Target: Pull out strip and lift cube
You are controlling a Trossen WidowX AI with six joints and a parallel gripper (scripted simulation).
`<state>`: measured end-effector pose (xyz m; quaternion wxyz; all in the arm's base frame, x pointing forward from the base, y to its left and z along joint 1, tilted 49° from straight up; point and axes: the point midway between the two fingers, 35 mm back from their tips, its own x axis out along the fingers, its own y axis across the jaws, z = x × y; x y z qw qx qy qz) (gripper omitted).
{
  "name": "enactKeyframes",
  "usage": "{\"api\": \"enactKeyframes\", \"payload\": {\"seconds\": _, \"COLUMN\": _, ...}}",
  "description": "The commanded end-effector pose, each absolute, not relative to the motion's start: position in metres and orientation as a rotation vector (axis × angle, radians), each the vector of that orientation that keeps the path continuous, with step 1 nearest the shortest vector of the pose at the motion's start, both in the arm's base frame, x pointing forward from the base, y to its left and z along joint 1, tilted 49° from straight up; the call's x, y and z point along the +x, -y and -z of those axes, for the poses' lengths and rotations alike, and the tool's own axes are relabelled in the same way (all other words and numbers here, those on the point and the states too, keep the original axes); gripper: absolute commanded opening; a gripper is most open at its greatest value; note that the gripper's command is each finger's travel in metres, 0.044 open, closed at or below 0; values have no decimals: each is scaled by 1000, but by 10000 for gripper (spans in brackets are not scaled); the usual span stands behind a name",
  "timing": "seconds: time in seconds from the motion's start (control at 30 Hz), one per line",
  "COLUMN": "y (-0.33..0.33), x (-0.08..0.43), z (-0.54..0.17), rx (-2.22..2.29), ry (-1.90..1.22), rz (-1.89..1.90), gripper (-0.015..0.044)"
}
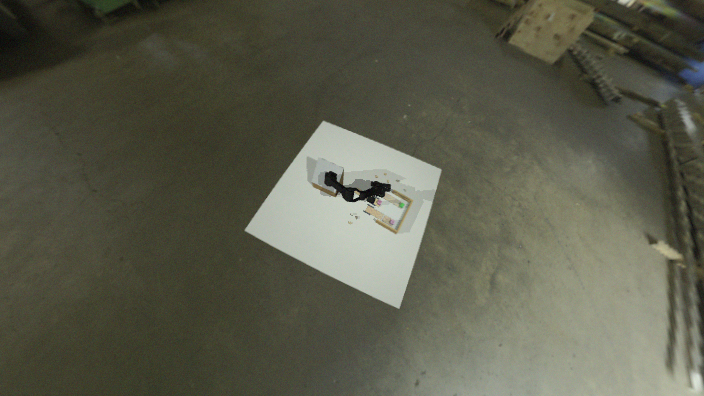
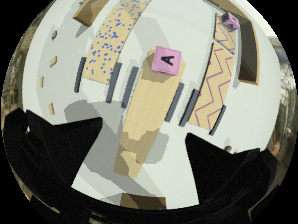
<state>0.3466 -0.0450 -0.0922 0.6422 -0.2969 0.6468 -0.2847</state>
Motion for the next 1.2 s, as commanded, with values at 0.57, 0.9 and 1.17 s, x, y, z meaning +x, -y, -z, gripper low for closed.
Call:
{"api": "enactKeyframes", "payload": {"seconds": 0.57, "y": 46, "x": 422, "z": 80, "rx": -687, "ry": -1472, "rz": 649, "gripper": 414}}
{"api": "enactKeyframes", "payload": {"seconds": 0.9, "y": 57, "x": 422, "z": 90, "rx": -687, "ry": -1472, "rz": 648, "gripper": 250}}
{"api": "enactKeyframes", "payload": {"seconds": 1.17, "y": 67, "x": 423, "z": 99, "rx": -687, "ry": -1472, "rz": 648, "gripper": 250}}
